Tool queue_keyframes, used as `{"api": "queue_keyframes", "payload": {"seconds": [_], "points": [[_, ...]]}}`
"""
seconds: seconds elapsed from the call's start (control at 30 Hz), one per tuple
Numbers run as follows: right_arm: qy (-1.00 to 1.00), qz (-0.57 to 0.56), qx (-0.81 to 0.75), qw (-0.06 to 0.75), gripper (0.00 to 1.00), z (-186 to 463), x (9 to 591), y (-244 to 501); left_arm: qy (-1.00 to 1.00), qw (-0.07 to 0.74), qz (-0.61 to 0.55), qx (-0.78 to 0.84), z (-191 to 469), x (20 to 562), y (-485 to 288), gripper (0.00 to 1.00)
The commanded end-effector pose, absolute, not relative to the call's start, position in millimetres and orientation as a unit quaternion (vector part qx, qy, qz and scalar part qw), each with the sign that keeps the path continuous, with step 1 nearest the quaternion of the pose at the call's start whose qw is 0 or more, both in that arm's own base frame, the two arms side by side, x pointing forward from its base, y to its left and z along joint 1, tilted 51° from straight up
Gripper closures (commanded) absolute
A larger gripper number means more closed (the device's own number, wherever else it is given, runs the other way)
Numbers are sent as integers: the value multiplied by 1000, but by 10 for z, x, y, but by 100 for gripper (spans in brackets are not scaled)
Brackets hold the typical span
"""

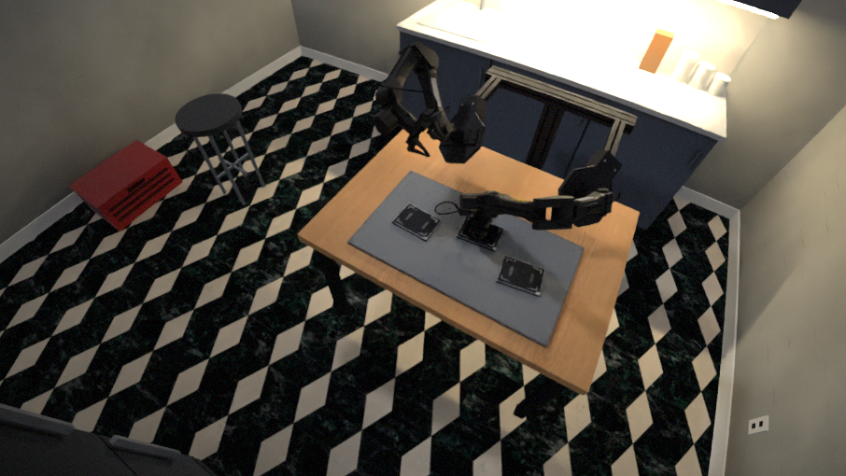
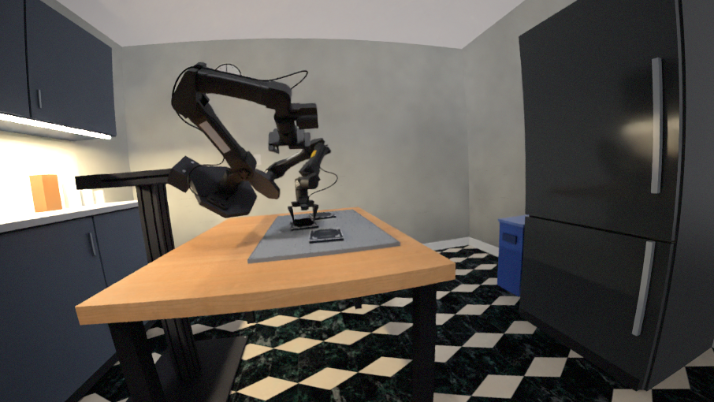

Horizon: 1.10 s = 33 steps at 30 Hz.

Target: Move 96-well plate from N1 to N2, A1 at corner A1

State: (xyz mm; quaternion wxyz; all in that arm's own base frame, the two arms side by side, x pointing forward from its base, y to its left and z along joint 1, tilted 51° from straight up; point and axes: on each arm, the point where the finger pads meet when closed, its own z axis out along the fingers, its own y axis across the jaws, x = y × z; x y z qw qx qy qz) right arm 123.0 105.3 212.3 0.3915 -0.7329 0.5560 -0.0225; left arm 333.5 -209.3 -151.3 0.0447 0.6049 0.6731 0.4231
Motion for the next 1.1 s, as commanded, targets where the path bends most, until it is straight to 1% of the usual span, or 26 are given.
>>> {"api": "queue_keyframes", "payload": {"seconds": [0.0, 0.33, 0.4, 0.47, 0.5, 0.53, 0.57, 0.83, 1.03, 1.07], "points": [[542, -27, -736, 405, 0, 2230, 1150, 1074, 665, 56, 427, 609, -1496, 3300, -2139, 4], [546, -25, -734, 402, 0, 2220, 1166, 1068, 666, 59, 427, 609, -1459, 3321, -2156, 18], [546, -25, -734, 402, 0, 2220, 1166, 1068, 666, 59, 427, 609, -1459, 3321, -2156, 18], [546, -25, -734, 402, 0, 2220, 1166, 1068, 666, 59, 427, 609, -1459, 3321, -2156, 21], [546, -25, -734, 402, 0, 2220, 1166, 1068, 666, 59, 427, 609, -1459, 3321, -2156, 33], [546, -25, -734, 402, 0, 2220, 1166, 1068, 668, 55, 424, 609, -1485, 3312, -2160, 21], [546, -25, -734, 402, 0, 2220, 1166, 1068, 664, 56, 427, 611, -1446, 3287, -2166, 20], [546, -25, -734, 402, 0, 2220, 1166, 1068, 670, 61, 422, 608, -1193, 3088, -2410, 20], [544, -27, -733, 408, 0, 2266, 1145, 1076, 665, 65, 425, 611, -1191, 3095, -2409, 20], [547, -45, -727, 412, 0, 2300, 1251, 1051, 666, 65, 425, 610, -1184, 3118, -2388, 20]]}}
